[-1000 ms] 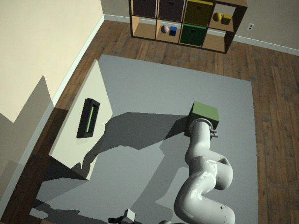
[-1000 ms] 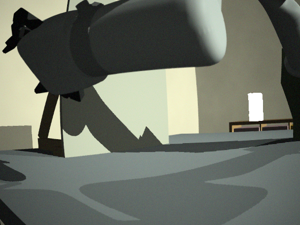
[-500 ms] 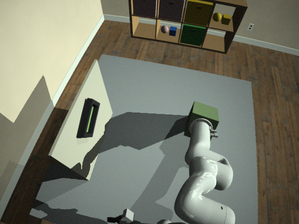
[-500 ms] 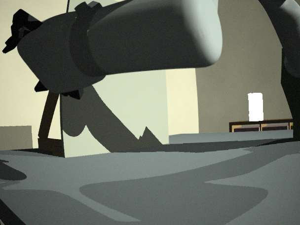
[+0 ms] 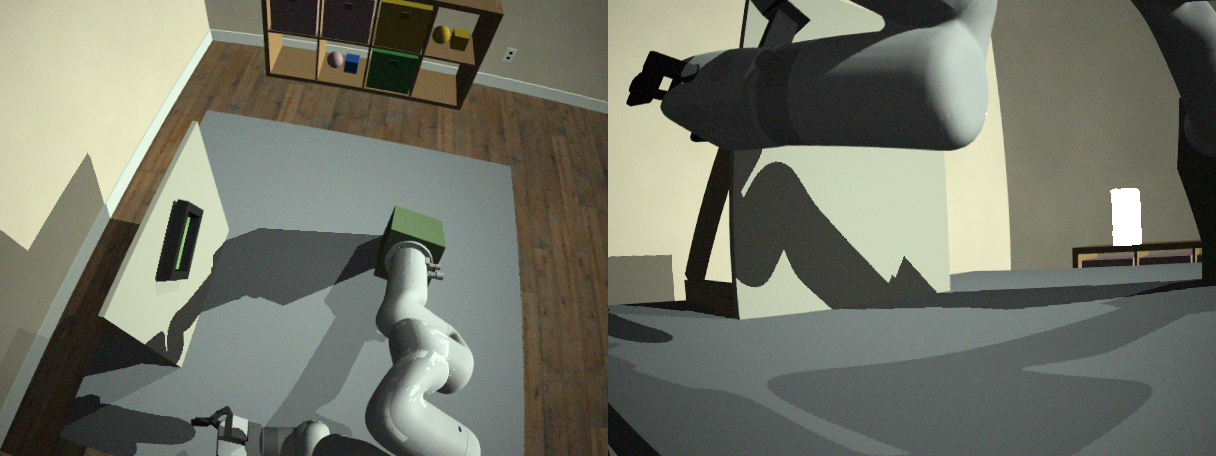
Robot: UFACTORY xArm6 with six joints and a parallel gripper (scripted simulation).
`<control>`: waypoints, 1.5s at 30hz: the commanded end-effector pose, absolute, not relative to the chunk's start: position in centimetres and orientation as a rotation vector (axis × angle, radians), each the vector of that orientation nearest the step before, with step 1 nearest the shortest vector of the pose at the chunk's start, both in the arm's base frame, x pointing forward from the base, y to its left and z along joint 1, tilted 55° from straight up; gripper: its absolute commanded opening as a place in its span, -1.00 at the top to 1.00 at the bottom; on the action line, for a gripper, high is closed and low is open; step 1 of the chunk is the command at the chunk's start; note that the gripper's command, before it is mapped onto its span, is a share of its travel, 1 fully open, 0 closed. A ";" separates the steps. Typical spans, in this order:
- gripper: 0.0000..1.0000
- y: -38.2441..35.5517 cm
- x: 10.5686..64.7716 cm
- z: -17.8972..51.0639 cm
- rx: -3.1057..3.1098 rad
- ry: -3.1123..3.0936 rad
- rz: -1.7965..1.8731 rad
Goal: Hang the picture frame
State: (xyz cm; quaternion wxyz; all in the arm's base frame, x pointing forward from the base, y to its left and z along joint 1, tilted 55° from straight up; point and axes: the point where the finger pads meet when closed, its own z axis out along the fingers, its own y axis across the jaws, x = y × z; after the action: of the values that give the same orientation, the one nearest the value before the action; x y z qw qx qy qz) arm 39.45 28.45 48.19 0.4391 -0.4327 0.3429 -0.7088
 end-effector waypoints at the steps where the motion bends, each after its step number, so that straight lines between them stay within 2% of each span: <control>1: -1.00 24.5 42.7 47.9 -1.175 0.671 -2.005; 8: -1.00 19.3 45.4 46.5 -1.317 0.448 -2.302; 15: -1.00 16.9 46.3 45.6 -1.404 0.309 -2.448; 33: -1.00 15.8 46.6 45.1 -1.440 0.253 -2.503; 45: -1.00 9.2 47.6 41.5 -1.681 -0.121 -2.781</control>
State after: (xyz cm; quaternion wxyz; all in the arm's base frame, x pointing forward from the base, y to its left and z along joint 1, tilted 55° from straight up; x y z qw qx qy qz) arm 47.34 10.89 42.12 -0.0136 -0.5125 0.0021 -0.8586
